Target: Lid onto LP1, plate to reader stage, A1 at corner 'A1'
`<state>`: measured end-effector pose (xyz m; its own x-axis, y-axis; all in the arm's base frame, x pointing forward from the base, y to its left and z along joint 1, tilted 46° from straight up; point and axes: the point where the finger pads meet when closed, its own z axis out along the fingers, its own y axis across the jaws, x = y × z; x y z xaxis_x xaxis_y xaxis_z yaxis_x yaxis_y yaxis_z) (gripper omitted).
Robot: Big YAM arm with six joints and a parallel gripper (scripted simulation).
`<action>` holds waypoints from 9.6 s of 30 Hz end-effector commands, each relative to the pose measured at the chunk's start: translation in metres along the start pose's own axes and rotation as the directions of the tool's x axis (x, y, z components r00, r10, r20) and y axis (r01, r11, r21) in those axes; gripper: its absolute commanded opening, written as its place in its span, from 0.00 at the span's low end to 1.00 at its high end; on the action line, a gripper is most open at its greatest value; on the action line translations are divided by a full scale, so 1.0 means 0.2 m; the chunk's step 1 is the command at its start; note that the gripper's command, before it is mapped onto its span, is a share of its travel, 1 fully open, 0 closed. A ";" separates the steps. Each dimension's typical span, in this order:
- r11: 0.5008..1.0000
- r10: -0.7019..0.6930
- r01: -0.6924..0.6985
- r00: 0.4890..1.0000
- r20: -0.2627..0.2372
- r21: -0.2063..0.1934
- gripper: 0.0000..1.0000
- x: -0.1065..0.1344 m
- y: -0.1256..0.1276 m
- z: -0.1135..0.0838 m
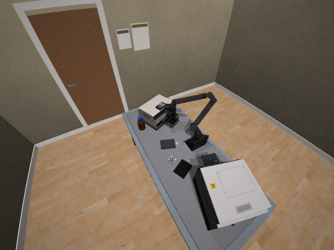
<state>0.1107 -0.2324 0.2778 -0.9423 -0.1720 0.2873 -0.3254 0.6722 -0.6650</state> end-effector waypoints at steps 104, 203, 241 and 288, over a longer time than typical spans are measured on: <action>0.999 0.026 -0.026 1.000 0.006 0.026 1.00 0.02 -0.10 0.04; 0.998 0.043 -0.043 0.999 0.007 0.045 0.85 0.05 -0.10 0.05; 1.000 0.020 -0.020 1.000 0.005 0.013 0.85 0.01 -0.06 0.06; 0.999 0.027 -0.027 0.999 0.022 0.028 0.85 0.01 -0.08 -0.05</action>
<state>0.1077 -0.2357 0.2768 -0.9436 -0.1663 0.2863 -0.3205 0.6754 -0.6641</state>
